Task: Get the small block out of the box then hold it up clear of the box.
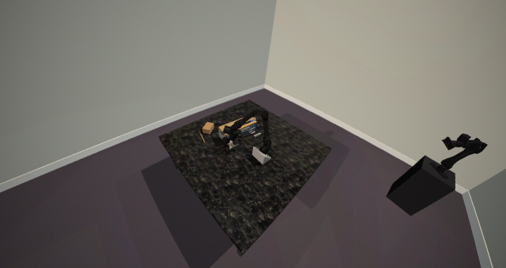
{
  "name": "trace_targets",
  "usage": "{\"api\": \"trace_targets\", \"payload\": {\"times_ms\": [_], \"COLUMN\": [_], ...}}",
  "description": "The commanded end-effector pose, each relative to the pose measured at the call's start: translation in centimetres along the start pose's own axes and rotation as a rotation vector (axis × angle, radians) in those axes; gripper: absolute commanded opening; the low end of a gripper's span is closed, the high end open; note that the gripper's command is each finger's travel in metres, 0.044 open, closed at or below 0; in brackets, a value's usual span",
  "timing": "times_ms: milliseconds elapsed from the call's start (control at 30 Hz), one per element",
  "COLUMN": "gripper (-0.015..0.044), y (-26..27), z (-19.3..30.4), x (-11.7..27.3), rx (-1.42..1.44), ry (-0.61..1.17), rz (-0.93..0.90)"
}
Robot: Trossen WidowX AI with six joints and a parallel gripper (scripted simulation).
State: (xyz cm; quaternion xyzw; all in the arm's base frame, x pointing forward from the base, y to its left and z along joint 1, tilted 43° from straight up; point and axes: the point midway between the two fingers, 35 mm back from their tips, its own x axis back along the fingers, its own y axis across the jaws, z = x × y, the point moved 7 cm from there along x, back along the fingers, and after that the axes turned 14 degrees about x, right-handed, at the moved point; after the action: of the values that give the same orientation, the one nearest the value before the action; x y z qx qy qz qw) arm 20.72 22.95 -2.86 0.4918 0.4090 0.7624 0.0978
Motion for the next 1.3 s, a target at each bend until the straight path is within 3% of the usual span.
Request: {"api": "trace_targets", "payload": {"times_ms": [0, 900, 1167, 1267], "gripper": [0.0285, 0.0285, 0.0075, 0.0035], "y": [-0.1, -0.3, -0.3, -0.3], "z": [-0.4, -2.1, -2.1, -2.1], "x": [-0.8, -4.5, -4.5, -4.4], "rx": [0.011, 0.011, 0.011, 0.011], "ry": [-0.006, -0.005, -0.005, -0.005], "rz": [-0.007, -0.010, -0.010, -0.010]}}
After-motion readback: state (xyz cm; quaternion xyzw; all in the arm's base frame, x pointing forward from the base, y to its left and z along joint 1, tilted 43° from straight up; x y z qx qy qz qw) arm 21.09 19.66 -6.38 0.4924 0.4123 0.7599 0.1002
